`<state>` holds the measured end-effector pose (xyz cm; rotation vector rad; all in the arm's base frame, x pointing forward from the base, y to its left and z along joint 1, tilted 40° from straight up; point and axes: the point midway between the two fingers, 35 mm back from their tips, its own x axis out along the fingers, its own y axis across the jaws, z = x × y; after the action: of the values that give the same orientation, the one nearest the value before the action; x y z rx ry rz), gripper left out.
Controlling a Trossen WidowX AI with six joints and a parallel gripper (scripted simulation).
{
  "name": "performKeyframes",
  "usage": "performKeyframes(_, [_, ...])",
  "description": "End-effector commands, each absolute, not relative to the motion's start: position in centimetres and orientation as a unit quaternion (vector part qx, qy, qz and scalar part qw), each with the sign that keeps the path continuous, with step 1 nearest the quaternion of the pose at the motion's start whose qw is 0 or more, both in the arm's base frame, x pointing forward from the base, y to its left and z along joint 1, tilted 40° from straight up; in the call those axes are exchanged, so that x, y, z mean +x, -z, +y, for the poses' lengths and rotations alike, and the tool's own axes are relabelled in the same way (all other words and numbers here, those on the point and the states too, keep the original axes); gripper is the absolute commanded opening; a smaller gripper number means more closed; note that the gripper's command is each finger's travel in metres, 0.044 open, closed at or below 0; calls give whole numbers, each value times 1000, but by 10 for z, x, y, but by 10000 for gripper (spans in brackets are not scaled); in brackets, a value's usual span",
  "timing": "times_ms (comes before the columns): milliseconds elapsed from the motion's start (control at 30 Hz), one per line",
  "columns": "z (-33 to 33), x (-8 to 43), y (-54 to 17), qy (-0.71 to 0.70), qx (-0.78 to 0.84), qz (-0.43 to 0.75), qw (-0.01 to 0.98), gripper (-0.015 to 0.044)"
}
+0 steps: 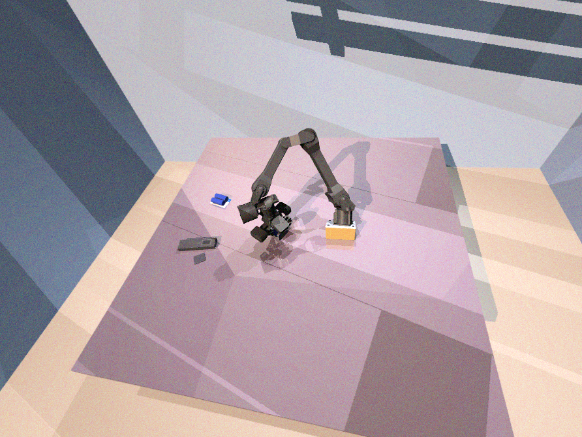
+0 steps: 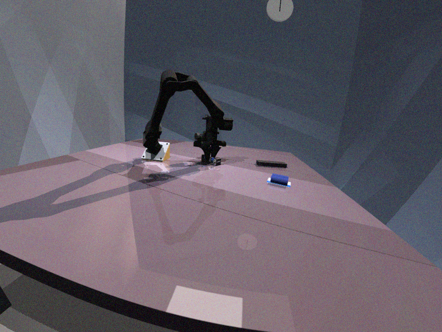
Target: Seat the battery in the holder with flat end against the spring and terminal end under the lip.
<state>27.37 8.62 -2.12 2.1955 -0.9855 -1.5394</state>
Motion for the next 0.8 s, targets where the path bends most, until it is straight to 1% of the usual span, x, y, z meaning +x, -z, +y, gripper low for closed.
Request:
performKeyframes(0, [86,272,21,534,760,-342,143,189])
performKeyframes(400, [96,271,10,534,761,-341,142,189])
performKeyframes(500, [101,269,3,535,759,-341,146,267])
performKeyframes(700, [133,261,-37,535,760,-340,142,425])
performKeyframes(733, [137,259,-42,535,760,-341,142,440])
performKeyframes(767, [139,257,-45,535,760,-341,142,440])
